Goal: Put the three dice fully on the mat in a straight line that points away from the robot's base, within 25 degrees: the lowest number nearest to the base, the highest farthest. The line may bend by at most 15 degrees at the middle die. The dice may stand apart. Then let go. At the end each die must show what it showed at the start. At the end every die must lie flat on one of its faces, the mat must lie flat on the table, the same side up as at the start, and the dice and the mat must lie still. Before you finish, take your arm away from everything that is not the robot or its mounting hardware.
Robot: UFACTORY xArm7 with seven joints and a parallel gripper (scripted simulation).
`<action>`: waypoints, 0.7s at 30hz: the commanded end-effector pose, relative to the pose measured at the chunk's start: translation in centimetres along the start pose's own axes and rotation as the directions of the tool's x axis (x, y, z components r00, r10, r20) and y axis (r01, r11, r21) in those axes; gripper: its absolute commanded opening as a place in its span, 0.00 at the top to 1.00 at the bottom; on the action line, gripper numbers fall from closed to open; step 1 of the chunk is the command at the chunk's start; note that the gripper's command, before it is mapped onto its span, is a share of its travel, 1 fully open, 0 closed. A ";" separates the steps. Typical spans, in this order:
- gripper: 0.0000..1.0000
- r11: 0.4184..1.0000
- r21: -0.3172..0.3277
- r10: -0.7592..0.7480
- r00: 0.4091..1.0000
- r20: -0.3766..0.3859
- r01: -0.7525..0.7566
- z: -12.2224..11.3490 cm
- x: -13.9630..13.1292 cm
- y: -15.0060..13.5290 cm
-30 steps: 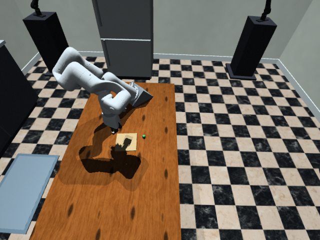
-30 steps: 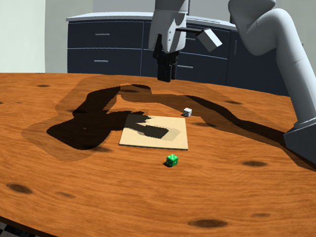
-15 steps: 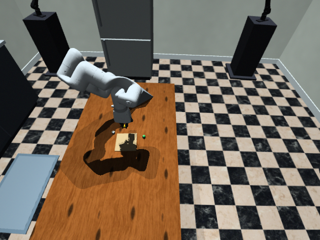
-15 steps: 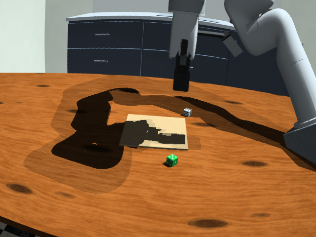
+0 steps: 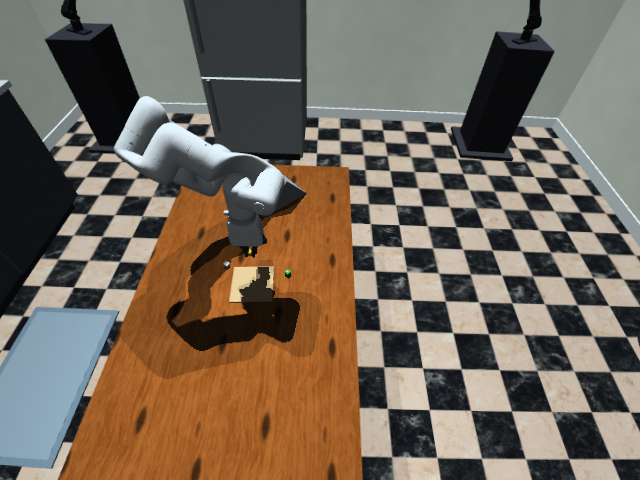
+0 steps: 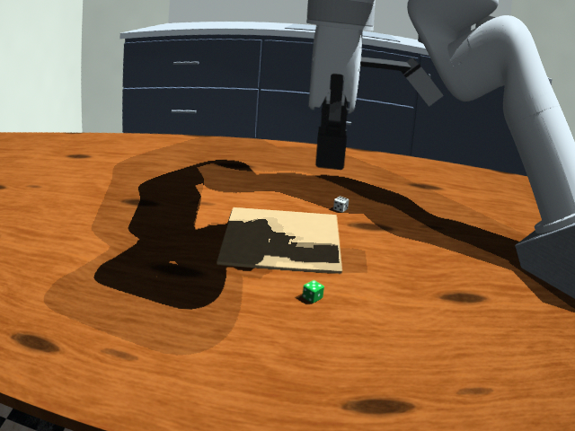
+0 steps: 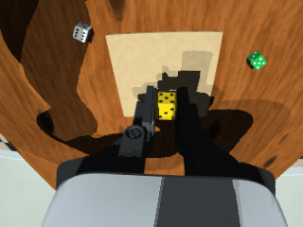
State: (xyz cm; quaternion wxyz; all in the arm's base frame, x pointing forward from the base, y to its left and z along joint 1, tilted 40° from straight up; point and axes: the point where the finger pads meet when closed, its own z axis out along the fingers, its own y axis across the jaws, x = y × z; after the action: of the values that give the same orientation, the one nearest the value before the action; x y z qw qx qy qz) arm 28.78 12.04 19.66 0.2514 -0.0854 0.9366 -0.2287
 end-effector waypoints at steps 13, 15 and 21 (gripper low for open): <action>0.89 1.000 -0.001 -0.001 1.000 0.002 0.001 5.2 -0.1 0.1; 0.89 1.000 -0.001 -0.001 1.000 0.002 0.001 6.2 -0.1 0.1; 0.89 1.000 -0.001 -0.001 1.000 0.002 0.001 8.4 -0.1 0.1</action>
State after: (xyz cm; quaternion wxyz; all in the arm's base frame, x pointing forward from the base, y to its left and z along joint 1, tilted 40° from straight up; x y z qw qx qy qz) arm 32.26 9.25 14.27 0.2492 -0.0857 0.9371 -0.2289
